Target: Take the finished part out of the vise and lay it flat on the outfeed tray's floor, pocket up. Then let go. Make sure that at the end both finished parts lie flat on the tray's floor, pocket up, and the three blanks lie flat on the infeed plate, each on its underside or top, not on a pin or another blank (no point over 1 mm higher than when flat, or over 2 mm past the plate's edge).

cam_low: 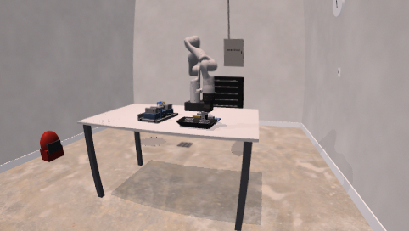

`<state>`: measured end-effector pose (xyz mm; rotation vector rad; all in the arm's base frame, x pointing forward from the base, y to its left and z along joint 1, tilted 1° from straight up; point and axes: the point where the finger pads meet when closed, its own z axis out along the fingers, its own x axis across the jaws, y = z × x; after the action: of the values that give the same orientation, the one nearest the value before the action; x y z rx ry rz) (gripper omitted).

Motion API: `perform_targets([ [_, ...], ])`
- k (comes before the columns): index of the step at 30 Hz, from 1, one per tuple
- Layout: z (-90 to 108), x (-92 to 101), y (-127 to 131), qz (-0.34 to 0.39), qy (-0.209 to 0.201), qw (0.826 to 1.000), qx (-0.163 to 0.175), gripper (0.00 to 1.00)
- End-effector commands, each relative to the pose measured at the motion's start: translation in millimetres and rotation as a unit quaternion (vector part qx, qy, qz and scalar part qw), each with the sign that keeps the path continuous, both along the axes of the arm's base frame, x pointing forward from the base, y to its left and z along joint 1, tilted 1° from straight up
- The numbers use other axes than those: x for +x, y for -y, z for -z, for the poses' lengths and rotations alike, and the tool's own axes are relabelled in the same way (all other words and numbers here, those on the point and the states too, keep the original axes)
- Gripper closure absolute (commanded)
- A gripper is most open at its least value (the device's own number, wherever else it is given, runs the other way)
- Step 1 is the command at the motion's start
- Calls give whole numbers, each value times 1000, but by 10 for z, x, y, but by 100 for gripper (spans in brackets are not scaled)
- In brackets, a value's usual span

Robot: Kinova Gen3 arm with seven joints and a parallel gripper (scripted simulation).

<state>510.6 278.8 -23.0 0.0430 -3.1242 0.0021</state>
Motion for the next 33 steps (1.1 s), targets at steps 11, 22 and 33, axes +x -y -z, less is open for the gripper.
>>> perform_targets([
  [11,-377,21,-8,0,2,1000,1,0],
  [22,-889,27,-7,0,2,1000,1,0],
  [33,-1331,33,-7,0,2,1000,1,0],
])
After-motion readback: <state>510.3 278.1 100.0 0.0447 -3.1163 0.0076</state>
